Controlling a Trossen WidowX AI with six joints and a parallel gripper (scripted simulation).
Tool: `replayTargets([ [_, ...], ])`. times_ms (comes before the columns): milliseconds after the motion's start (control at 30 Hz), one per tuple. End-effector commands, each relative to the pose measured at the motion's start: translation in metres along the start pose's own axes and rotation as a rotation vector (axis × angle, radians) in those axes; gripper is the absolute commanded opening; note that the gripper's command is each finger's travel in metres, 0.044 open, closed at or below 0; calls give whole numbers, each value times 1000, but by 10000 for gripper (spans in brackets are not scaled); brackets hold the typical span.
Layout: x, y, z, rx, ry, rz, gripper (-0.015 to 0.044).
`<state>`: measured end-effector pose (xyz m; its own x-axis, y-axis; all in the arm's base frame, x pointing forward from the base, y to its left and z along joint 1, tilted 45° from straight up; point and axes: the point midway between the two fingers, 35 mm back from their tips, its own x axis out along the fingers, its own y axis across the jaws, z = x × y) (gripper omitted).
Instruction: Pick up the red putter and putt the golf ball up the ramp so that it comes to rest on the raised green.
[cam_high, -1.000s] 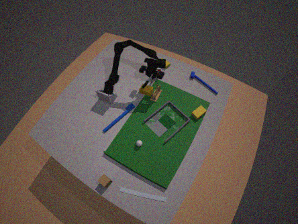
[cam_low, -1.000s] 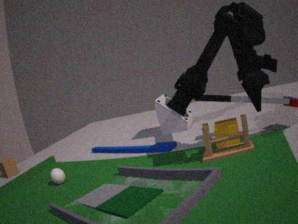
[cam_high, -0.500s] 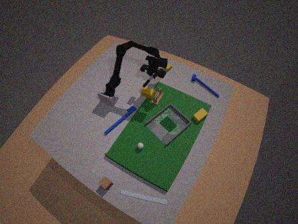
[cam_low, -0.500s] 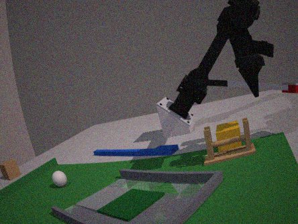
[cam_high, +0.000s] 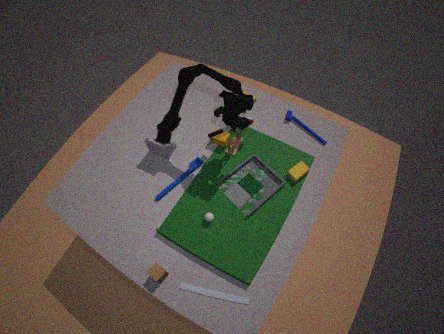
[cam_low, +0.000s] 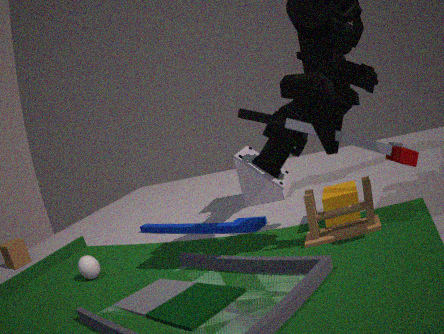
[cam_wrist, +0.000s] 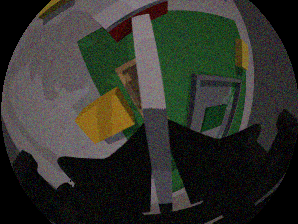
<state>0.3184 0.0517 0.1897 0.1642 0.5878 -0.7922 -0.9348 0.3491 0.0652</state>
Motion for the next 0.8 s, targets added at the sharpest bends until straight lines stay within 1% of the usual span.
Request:
replayTargets([
  [0,-2,-26,-25,79,39,-46,0],
  [267,3,-60,-74,166,135,-75,0],
  [767,14,-122,-174,243,457,-138,0],
])
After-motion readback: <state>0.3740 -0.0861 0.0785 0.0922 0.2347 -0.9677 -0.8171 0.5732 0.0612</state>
